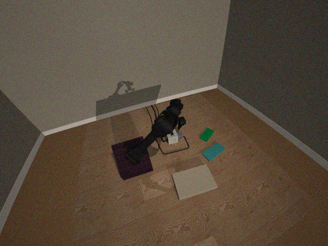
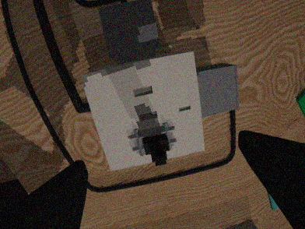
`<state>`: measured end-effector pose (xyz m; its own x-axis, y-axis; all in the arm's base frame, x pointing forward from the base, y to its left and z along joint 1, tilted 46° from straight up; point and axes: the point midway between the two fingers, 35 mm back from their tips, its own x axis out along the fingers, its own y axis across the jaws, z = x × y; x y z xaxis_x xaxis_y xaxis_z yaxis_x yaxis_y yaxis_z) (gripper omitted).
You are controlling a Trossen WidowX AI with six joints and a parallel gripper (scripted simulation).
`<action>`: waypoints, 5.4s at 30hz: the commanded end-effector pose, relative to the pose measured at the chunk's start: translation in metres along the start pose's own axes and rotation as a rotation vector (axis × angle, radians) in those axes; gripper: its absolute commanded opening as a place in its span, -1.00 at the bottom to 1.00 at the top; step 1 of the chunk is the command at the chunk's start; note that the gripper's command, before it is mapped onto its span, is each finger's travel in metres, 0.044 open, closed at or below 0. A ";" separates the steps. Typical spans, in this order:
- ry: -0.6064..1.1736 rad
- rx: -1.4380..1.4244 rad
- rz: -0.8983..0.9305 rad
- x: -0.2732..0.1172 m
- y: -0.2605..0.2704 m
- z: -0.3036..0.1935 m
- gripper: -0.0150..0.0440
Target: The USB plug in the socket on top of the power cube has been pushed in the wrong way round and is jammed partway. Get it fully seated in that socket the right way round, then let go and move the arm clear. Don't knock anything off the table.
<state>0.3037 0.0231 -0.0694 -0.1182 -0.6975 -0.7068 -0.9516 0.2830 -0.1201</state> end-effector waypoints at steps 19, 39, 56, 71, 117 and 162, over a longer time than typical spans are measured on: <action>0.003 -0.001 0.003 0.003 0.001 -0.001 0.20; 0.003 -0.001 0.003 0.003 0.001 -0.001 -0.49; 0.003 -0.002 0.004 -0.004 0.001 -0.001 -0.49; 0.002 -0.002 0.004 -0.015 0.001 -0.001 -0.49; 0.008 0.528 0.001 -0.025 0.003 -0.001 -0.49; 0.008 1.706 -0.004 -0.025 0.003 -0.001 -0.49</action>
<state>0.3046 0.0410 -0.0510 -0.1210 -0.7007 -0.7032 0.3312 0.6393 -0.6940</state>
